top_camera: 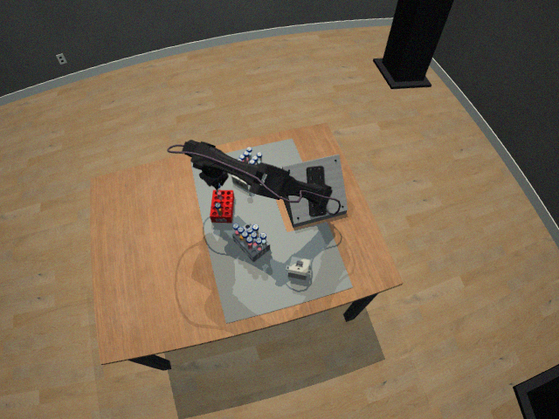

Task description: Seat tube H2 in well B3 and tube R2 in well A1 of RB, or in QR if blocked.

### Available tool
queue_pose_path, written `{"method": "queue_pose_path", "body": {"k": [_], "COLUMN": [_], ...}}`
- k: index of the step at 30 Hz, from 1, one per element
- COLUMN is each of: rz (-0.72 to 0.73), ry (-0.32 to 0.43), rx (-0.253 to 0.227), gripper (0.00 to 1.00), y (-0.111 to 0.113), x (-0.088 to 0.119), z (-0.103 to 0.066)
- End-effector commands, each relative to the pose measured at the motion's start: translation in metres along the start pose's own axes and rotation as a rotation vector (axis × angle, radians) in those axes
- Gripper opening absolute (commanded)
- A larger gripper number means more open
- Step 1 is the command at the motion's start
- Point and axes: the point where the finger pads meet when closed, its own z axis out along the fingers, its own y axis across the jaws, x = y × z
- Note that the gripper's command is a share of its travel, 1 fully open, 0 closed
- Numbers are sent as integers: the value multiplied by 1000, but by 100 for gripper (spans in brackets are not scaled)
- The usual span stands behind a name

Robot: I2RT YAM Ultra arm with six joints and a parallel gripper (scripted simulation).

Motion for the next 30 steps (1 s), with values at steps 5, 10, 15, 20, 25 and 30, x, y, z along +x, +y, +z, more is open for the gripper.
{"method": "queue_pose_path", "body": {"k": [5, 10, 15, 20, 25, 30], "rz": [-5, -5, -4, -14, -10, -4], "ry": [-27, -20, -25, -32, -29, -21], "rx": [-23, -19, -25, -26, -25, -19], "gripper": [0, 0, 0, 0, 0, 0], "y": [3, 3, 2, 7, 5, 3], "x": [0, 1, 0, -1, -1, 0], "z": [-7, -3, -4, -4, -1, 3]}}
